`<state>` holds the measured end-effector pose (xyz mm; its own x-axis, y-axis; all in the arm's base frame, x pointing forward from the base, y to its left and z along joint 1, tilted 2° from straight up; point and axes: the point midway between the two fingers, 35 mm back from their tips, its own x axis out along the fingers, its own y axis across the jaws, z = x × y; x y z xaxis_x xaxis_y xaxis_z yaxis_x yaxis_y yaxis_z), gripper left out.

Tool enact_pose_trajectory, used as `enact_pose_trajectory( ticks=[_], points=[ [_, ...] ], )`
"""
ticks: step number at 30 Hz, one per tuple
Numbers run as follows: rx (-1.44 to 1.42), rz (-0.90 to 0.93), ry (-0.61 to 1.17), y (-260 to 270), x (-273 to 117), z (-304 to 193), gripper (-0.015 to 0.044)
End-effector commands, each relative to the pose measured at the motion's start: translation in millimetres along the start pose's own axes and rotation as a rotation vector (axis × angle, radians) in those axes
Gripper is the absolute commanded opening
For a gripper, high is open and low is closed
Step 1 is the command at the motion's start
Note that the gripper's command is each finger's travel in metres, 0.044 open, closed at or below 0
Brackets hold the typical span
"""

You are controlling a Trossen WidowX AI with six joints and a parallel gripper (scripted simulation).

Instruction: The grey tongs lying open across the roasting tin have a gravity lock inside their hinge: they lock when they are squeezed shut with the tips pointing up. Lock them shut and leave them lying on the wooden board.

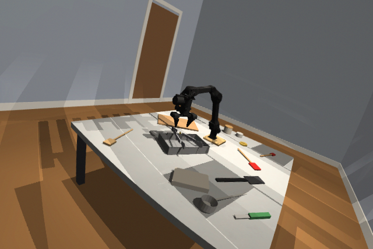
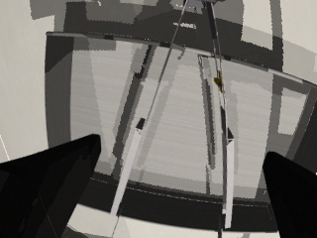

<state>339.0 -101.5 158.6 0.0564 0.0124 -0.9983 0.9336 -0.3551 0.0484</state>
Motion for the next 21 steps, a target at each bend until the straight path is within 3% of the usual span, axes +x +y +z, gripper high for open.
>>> enact_pose_trajectory(
  ticks=[1, 21],
  points=[
    [0.007, 0.002, -0.006, -2, 0, 4, 0.044],
    [0.007, 0.002, -0.006, 2, 27, 4, 0.044]
  ],
)
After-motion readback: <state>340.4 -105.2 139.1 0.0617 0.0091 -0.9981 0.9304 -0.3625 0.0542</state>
